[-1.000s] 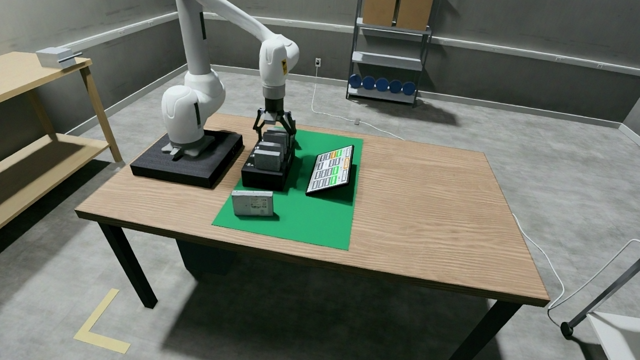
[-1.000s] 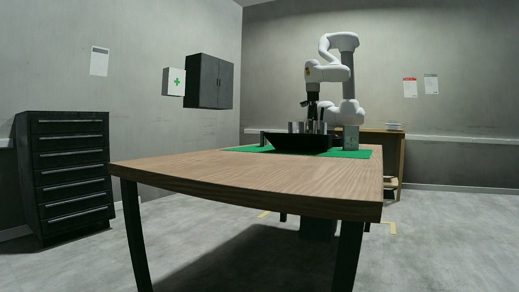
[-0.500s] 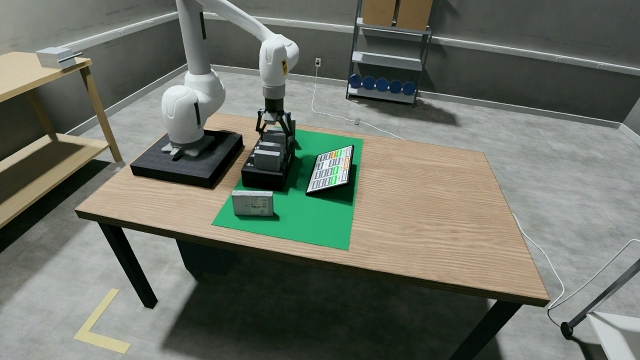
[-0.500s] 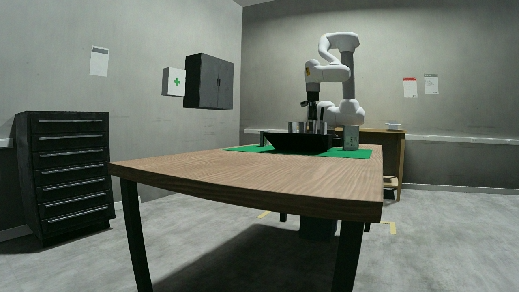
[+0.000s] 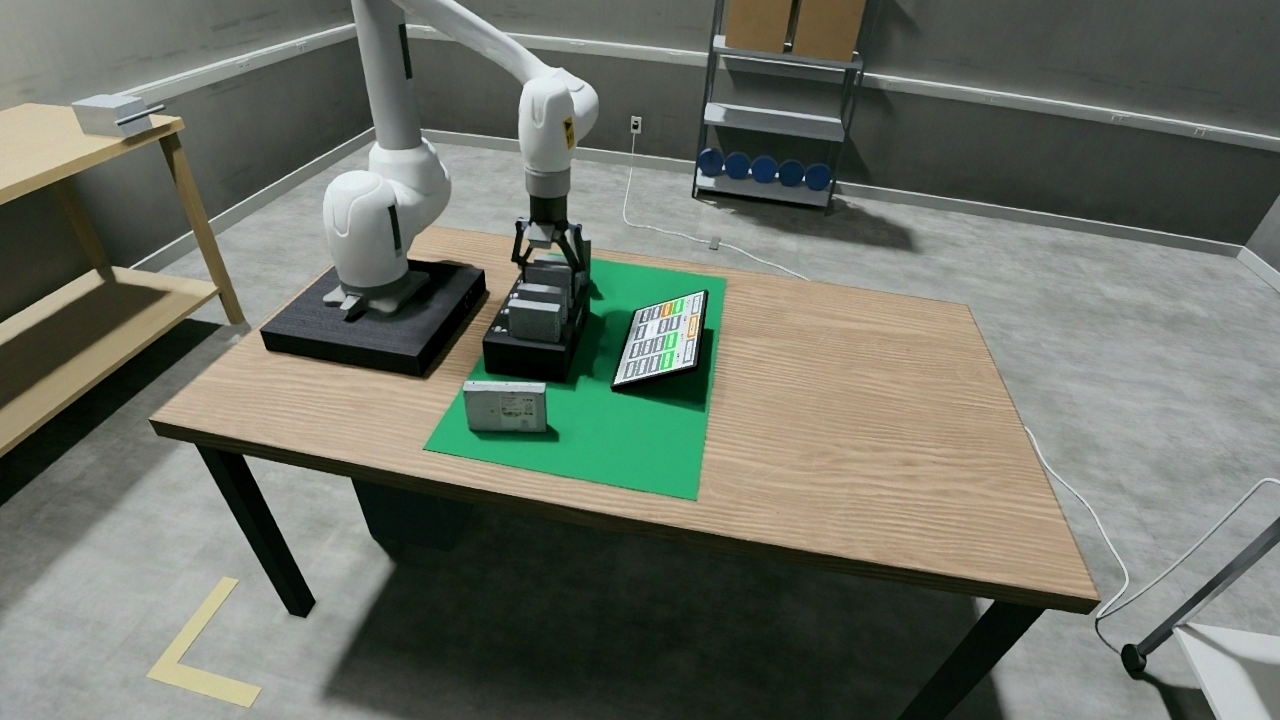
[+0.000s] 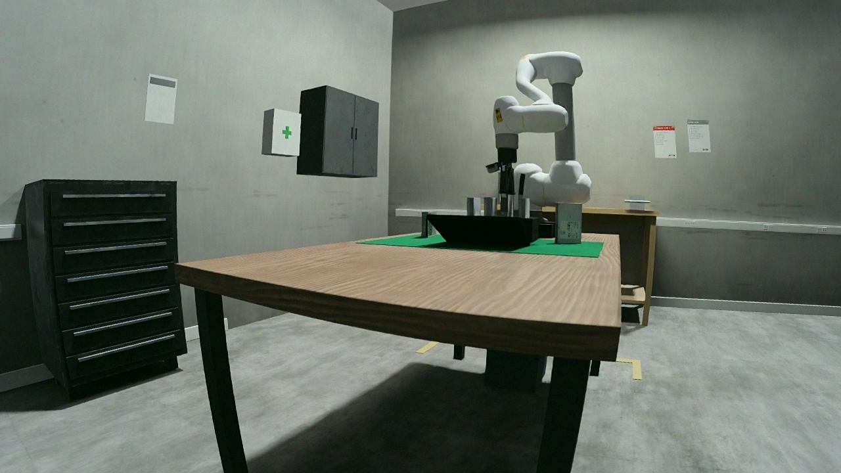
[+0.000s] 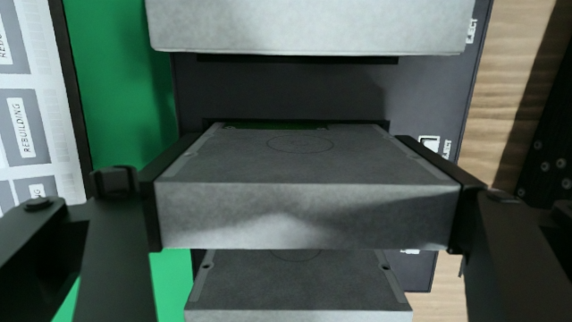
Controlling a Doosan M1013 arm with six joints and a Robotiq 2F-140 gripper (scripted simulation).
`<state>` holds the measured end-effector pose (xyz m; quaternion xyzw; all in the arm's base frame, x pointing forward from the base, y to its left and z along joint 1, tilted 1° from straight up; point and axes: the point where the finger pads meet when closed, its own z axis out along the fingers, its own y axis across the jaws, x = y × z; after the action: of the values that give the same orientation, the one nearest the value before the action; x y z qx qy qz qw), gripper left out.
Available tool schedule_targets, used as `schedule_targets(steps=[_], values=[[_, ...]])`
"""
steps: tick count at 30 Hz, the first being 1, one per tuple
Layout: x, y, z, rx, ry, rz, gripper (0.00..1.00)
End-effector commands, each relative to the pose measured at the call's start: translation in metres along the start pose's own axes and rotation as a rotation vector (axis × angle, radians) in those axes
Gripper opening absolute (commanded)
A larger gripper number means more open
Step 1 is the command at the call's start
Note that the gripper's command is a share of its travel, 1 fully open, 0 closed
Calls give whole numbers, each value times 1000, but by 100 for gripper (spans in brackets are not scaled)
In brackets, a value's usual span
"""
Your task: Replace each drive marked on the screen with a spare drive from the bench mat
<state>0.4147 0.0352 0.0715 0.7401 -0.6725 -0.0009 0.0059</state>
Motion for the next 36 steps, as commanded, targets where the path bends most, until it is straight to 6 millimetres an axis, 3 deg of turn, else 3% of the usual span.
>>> schedule_targets(steps=[1, 15, 16, 36], values=[[0, 0, -1, 1, 0, 0, 71], [0, 0, -2, 1, 0, 0, 70], [0, 0, -2, 1, 0, 0, 10], [0, 0, -2, 1, 0, 0, 10]])
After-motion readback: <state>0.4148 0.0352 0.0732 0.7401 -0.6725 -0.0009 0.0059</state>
